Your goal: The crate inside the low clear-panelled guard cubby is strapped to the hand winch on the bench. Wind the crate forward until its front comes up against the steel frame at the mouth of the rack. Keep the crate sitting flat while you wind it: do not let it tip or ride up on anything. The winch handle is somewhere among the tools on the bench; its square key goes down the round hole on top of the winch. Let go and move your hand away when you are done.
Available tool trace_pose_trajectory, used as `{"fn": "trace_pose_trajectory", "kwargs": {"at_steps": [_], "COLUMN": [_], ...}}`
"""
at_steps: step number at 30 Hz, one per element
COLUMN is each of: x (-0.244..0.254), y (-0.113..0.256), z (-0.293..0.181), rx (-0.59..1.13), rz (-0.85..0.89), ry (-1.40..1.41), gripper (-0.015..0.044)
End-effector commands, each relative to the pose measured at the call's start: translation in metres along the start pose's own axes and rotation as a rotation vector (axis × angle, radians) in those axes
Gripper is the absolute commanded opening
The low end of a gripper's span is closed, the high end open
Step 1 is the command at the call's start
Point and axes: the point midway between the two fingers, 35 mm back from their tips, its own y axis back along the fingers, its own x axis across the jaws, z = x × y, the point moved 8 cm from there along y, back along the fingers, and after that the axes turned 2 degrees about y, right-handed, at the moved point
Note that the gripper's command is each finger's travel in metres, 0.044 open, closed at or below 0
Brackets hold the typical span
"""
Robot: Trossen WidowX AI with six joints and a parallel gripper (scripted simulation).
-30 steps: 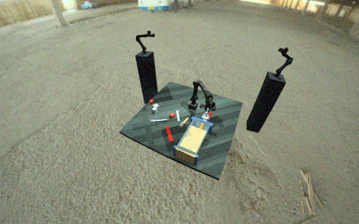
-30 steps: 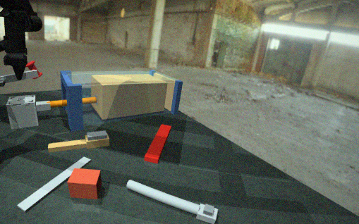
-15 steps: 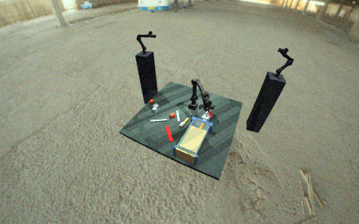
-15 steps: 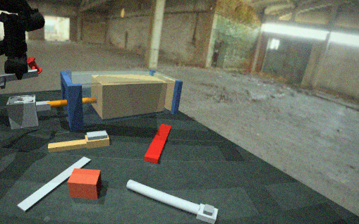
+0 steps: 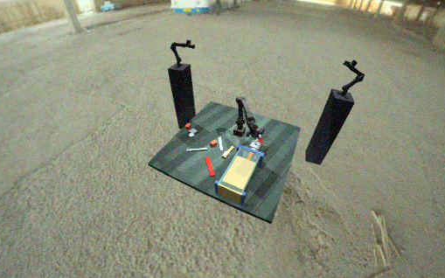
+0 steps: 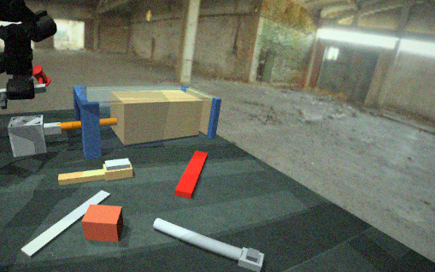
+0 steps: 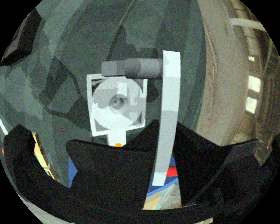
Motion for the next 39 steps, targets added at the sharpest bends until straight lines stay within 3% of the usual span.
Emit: {"fn": "trace_pose_trajectory", "kwargs": {"at_steps": [1,39], "x": [0.004,0.05], "y": [0.003,-0.016], "z": [0.001,0.001], "rx": [0.005,0.006], "rz": [-0.085,-0.696], "ry": [0.011,0.013], "gripper": [0.0,0.0]}}
